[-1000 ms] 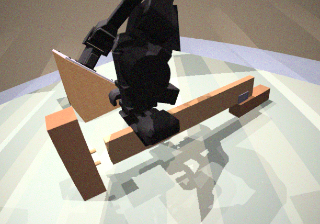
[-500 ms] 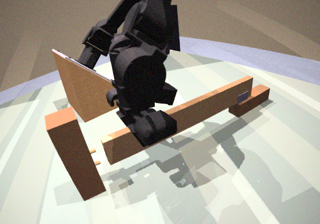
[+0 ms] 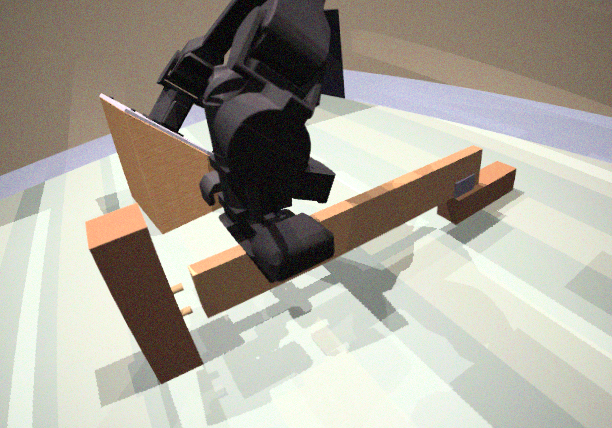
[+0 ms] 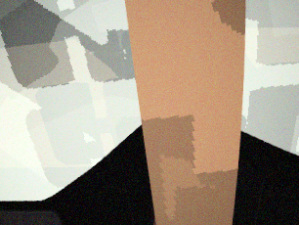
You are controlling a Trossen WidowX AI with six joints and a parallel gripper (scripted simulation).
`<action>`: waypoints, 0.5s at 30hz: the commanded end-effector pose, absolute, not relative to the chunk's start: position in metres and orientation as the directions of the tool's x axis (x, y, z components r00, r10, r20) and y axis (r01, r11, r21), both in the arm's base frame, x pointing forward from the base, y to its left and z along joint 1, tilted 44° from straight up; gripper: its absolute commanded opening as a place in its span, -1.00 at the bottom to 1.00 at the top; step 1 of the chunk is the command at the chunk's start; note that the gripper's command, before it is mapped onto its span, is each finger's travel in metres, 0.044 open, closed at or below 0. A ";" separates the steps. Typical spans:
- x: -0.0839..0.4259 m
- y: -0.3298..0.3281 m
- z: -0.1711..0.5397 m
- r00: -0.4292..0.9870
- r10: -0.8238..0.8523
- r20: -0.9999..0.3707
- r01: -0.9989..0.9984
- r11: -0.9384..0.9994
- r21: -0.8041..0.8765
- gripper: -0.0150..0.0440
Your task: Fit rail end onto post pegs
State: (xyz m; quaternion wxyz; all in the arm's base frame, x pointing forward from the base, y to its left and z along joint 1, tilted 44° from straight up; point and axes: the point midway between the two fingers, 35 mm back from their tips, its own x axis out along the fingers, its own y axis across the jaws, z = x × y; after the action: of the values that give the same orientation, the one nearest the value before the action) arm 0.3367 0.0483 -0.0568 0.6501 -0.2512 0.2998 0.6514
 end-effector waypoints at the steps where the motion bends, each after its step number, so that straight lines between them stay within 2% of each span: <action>1: 0.338 0.045 -0.057 -0.022 0.697 -0.717 -0.998 0.030 0.060 -0.49; 15: 0.338 0.042 -0.060 -0.022 0.696 -0.717 -0.998 0.030 0.060 -0.49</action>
State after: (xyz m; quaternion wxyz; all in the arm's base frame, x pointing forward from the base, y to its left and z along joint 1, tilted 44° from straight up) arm 0.3369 0.0450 -0.0602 0.6503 -0.2515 0.2995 0.6513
